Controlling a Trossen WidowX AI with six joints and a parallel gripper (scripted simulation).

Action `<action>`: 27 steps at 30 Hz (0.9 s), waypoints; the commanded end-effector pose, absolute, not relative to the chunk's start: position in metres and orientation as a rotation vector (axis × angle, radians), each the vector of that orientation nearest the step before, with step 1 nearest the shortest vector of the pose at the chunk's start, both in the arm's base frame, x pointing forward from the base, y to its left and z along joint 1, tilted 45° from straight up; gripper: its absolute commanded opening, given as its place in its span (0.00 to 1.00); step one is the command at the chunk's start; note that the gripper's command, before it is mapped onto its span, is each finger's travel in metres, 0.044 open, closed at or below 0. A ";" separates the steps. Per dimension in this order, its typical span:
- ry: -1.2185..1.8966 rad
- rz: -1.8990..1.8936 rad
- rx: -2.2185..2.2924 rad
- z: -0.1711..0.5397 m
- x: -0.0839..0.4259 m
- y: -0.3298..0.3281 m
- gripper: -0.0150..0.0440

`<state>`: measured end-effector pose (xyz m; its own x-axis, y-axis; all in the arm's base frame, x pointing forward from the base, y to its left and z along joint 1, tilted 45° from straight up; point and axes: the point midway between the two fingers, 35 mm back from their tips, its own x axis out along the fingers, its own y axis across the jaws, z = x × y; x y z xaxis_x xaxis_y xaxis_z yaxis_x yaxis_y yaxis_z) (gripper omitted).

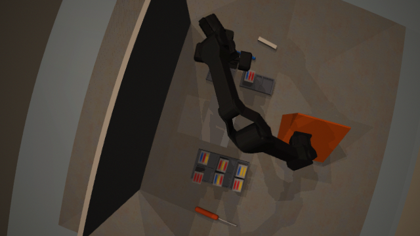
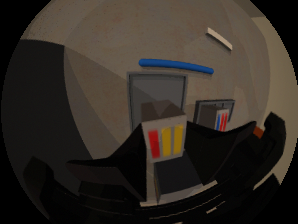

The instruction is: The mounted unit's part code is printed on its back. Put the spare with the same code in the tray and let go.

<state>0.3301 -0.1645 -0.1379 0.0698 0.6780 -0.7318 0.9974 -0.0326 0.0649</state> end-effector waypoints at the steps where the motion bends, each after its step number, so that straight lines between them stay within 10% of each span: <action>1: 1.679 -0.713 1.783 -0.142 0.327 -0.159 0.25; 27: 1.681 -0.710 1.784 -0.156 0.325 -0.143 0.25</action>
<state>0.3284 -0.1480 -0.1518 0.0699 0.6801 -0.7298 0.9973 -0.0323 0.0654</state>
